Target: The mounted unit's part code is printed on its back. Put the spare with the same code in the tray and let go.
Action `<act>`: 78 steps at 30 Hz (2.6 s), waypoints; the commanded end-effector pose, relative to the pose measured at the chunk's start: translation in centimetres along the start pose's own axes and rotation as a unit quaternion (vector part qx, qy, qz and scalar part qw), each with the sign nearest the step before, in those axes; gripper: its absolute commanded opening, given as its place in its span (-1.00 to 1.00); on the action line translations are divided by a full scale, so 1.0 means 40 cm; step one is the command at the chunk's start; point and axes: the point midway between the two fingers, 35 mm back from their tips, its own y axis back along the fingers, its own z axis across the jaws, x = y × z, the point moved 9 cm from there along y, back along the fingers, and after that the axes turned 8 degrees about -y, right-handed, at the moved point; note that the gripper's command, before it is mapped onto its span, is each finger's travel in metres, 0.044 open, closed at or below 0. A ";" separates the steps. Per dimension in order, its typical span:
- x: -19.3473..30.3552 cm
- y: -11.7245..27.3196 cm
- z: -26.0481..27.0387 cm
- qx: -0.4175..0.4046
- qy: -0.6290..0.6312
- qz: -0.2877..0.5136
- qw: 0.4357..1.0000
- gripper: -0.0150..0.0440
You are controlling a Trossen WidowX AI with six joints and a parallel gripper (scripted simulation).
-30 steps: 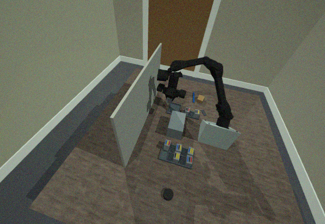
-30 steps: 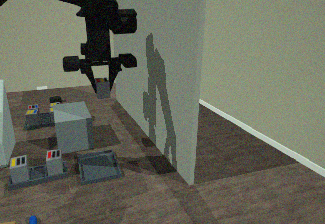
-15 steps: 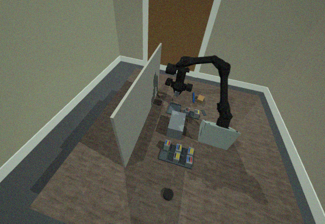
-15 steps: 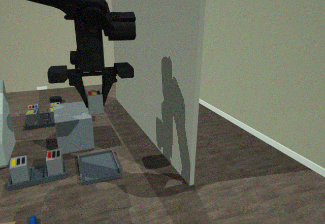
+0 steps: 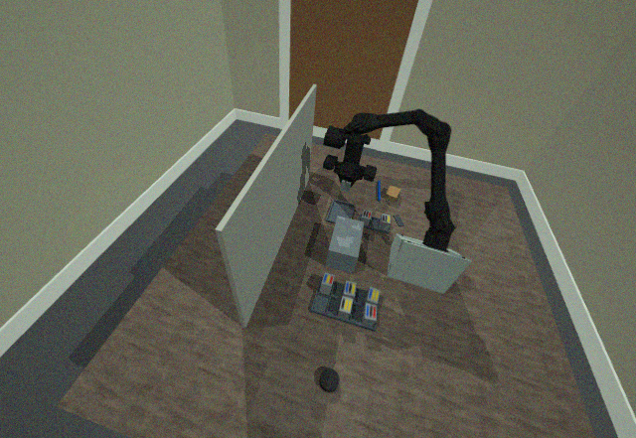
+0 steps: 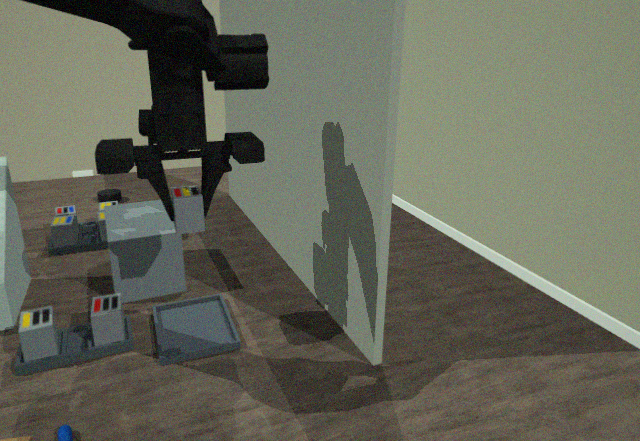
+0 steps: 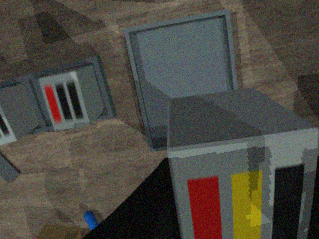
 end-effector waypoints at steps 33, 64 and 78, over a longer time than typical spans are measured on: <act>-0.005 -0.101 -0.012 -0.002 0.004 0.000 1.000 -0.49; -0.004 -0.185 -0.014 -0.001 0.003 0.000 1.000 -0.49; -0.003 -0.222 -0.012 -0.001 0.003 0.001 1.000 -0.49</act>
